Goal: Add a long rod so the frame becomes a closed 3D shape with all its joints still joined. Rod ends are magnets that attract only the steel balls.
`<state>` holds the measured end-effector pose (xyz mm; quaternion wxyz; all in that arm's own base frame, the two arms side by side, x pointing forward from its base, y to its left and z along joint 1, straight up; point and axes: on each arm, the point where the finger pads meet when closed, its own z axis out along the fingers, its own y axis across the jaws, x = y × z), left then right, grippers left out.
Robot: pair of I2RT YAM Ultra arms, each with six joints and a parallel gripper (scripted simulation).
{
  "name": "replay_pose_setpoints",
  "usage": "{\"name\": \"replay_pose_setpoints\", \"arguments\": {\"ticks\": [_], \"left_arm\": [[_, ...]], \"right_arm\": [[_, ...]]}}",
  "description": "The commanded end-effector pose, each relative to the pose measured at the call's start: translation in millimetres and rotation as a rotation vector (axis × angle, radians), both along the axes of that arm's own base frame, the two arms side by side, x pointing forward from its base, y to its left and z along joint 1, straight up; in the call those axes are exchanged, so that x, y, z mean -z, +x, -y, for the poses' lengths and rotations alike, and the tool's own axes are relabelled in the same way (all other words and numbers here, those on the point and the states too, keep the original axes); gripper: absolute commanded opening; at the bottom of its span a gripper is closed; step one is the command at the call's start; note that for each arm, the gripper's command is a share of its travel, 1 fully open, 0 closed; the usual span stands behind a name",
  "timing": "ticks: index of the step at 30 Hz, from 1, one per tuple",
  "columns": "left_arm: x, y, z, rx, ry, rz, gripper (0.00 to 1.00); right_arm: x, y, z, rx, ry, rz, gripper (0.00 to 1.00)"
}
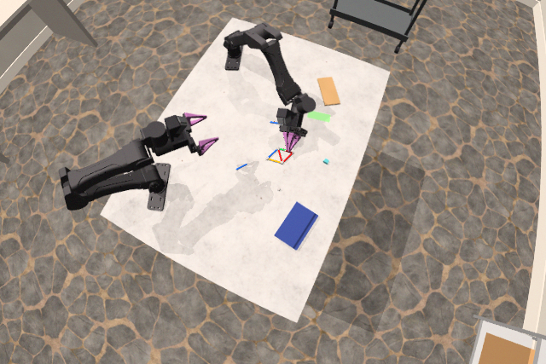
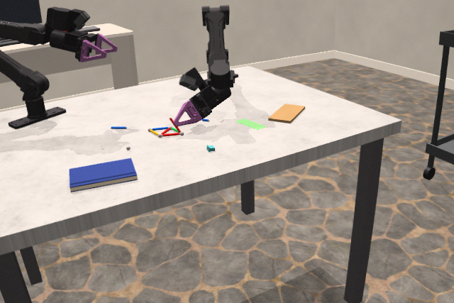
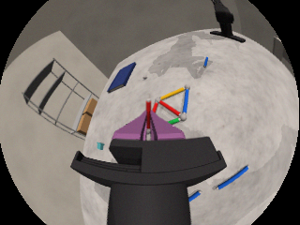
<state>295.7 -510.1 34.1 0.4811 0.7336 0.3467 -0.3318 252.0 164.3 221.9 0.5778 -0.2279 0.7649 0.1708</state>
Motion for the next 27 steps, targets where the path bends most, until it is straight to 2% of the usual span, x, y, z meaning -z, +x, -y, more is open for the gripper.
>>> {"name": "replay_pose_setpoints", "arguments": {"ticks": [1, 7, 11, 18, 20, 27], "left_arm": [[-15, 12, 4, -0.001, -0.035, 0.030, 0.00], [-16, 11, 3, -0.004, -0.033, 0.029, 0.00], [-16, 11, 3, -0.005, -0.032, 0.027, 0.00], [-16, 11, 3, -0.005, -0.032, 0.027, 0.00], [-16, 11, 3, -0.005, -0.032, 0.027, 0.00], [-16, 11, 3, -0.005, -0.032, 0.027, 0.00]], "right_arm": [[-3, -2, 3, 0.005, 0.005, 0.003, 1.00], [-3, -3, 2, -0.004, 0.007, 0.003, 1.00], [-2, 7, 0, -0.006, -0.004, -0.016, 1.00], [35, 59, 13, 0.092, -0.106, -0.208, 1.00], [35, 59, 13, 0.092, -0.106, -0.208, 1.00], [80, 118, 25, 0.194, -0.211, -0.437, 1.00]]}}
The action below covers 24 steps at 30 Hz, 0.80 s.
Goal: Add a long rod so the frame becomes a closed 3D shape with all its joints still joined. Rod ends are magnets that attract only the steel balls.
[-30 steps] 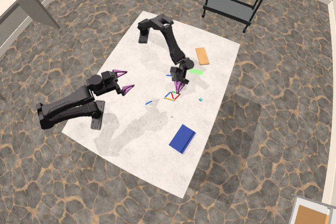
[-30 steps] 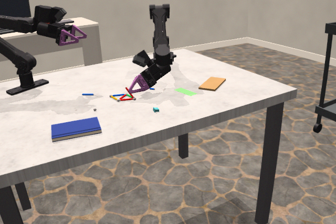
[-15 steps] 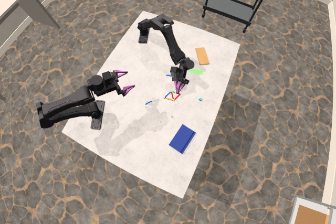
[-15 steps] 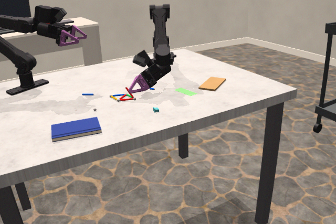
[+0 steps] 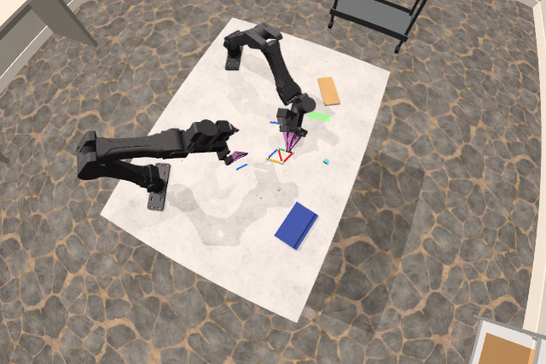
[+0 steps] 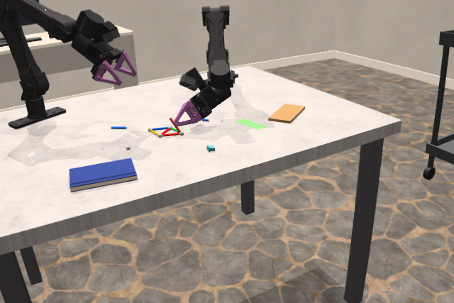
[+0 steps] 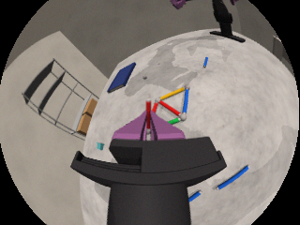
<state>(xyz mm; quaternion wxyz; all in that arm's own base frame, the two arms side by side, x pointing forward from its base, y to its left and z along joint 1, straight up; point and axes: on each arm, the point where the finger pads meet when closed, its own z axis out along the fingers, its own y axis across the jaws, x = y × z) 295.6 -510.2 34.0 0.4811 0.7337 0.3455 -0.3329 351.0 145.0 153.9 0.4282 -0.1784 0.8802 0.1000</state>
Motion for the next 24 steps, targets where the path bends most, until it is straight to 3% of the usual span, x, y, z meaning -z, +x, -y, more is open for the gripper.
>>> {"name": "replay_pose_setpoints", "arguments": {"ticks": [1, 8, 24], "left_arm": [[-16, 11, 2, -0.008, -0.031, 0.027, 0.00], [-16, 11, 2, -0.008, -0.031, 0.027, 0.00], [-16, 11, 2, -0.008, -0.031, 0.027, 0.00]], "right_arm": [[17, 26, 6, 0.042, -0.061, -0.114, 1.00], [37, 62, 10, 0.093, -0.104, -0.221, 1.00], [42, 90, 8, 0.106, -0.116, -0.244, 1.00]]}}
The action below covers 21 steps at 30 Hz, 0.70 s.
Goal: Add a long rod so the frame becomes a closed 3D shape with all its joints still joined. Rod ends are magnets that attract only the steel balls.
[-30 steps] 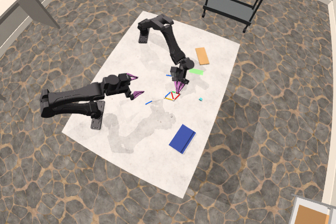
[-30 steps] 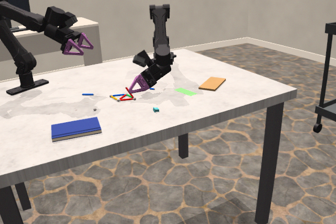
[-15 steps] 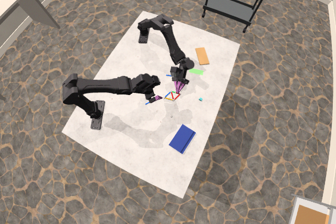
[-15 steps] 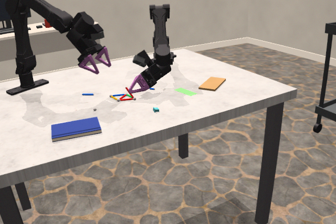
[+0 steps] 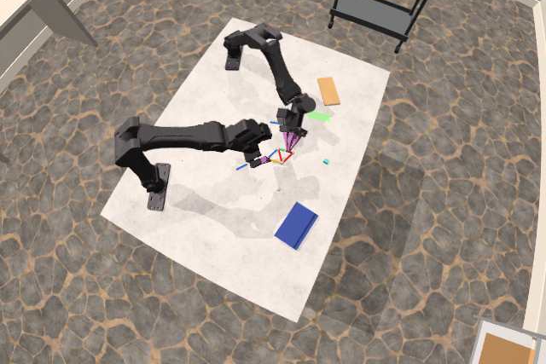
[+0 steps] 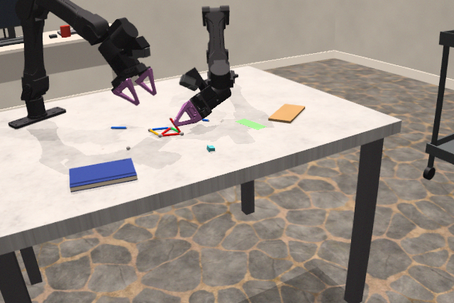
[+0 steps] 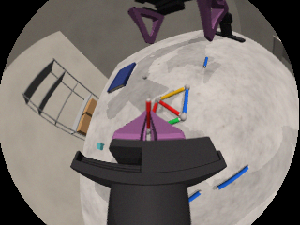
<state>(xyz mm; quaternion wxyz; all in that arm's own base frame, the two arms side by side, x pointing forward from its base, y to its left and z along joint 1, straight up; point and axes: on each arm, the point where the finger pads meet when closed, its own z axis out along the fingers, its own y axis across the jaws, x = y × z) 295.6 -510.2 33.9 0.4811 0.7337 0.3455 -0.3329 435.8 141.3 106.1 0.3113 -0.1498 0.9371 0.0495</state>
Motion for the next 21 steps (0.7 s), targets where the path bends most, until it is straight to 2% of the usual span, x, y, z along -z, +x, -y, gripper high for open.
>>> {"name": "replay_pose_setpoints", "arguments": {"ticks": [1, 7, 12, 13, 18, 21], "left_arm": [[-16, 11, 2, -0.008, -0.031, 0.027, 0.00], [-16, 11, 2, -0.008, -0.031, 0.027, 0.00], [-16, 11, 2, -0.008, -0.031, 0.027, 0.00], [-16, 11, 2, -0.008, -0.031, 0.027, 0.00], [-16, 11, 2, -0.008, -0.031, 0.027, 0.00], [-16, 11, 2, -0.008, -0.031, 0.027, 0.00]], "right_arm": [[-6, 5, 4, 0.015, 0.000, 0.000, 1.00], [-6, 5, 4, 0.015, 0.000, 0.000, 1.00], [21, -9, 7, 0.025, -0.042, -0.129, 0.43], [28, -9, 7, 0.027, -0.050, -0.155, 0.39], [57, -5, 5, 0.029, -0.078, -0.249, 0.39], [60, -5, 5, 0.029, -0.081, -0.260, 0.39]]}}
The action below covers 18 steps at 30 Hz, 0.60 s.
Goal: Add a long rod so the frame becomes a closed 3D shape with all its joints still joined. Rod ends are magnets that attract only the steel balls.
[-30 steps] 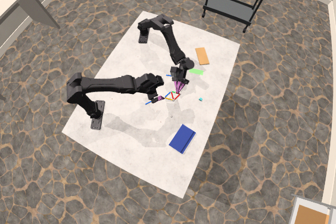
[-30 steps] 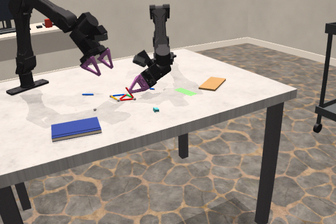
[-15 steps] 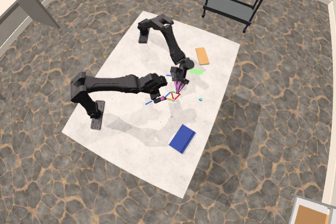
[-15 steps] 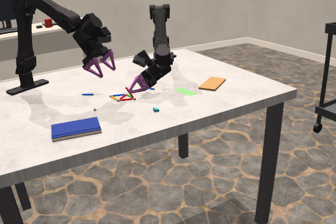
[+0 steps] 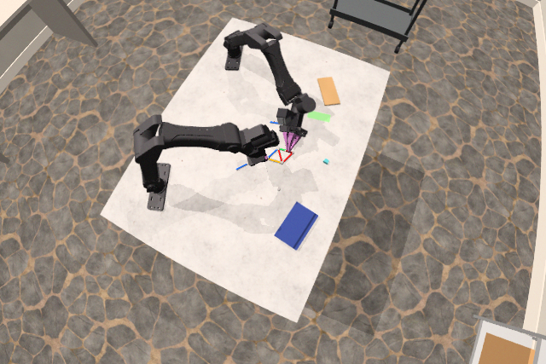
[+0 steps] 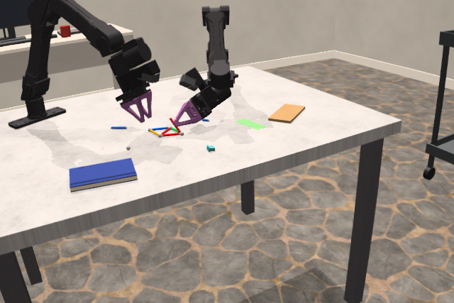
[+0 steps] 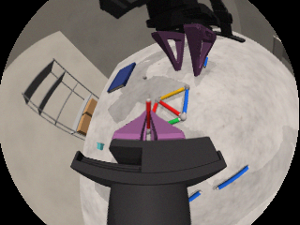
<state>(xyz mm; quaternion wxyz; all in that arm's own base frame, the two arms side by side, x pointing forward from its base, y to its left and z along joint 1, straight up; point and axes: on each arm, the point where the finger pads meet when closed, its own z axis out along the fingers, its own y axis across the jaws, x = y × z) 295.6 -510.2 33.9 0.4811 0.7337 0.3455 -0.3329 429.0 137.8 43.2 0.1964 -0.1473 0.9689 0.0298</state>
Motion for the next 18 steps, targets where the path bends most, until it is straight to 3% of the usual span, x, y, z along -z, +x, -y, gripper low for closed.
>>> {"name": "replay_pose_setpoints", "arguments": {"ticks": [1, 18], "left_arm": [[-16, 11, 2, -0.008, -0.031, 0.027, 0.00], [-16, 11, 2, -0.008, -0.031, 0.027, 0.00]], "right_arm": [[0, 3, 1, 0.014, -0.012, -0.037, 0.39], [18, 16, 0, 0.014, -0.009, -0.031, 0.39]]}}
